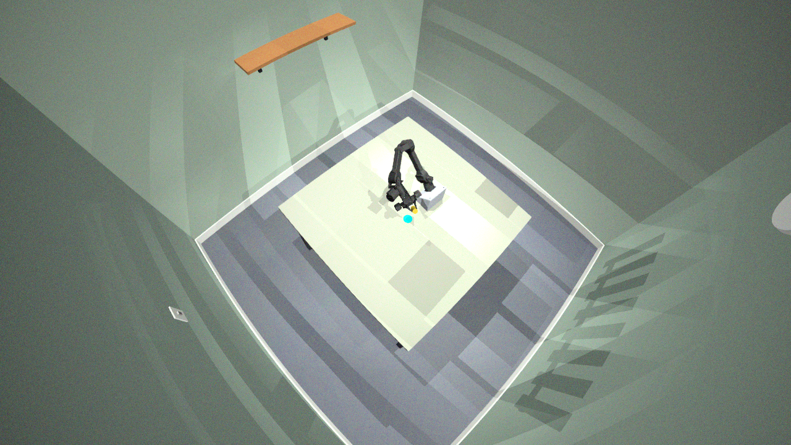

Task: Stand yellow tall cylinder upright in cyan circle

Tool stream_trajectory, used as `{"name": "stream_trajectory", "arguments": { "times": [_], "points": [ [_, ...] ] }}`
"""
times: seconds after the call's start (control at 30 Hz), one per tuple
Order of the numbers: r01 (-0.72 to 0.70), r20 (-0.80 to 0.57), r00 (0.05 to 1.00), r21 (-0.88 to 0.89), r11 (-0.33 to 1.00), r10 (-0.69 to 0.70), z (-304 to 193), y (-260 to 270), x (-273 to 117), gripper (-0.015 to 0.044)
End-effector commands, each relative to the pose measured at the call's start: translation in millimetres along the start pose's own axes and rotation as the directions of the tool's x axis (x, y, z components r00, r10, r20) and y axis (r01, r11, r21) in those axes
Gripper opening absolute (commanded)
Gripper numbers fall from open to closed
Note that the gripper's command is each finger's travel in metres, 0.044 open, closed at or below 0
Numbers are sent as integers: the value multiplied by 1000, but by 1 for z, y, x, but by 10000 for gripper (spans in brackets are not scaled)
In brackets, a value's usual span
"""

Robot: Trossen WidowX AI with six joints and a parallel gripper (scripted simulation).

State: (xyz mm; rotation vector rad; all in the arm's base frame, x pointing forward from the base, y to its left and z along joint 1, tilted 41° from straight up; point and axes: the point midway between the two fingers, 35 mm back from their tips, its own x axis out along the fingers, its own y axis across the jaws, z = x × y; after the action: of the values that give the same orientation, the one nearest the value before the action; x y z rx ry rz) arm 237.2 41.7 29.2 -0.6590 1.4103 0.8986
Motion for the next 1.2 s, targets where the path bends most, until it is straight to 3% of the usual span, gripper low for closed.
{"name": "stream_trajectory", "arguments": {
  "times": [0.0,1.17],
  "points": [
    [2,36,999,-10,1000,-1,1,1,-2,105],
    [47,289,957,-71,996,-24,2,-2,-9,105]
  ]
}}
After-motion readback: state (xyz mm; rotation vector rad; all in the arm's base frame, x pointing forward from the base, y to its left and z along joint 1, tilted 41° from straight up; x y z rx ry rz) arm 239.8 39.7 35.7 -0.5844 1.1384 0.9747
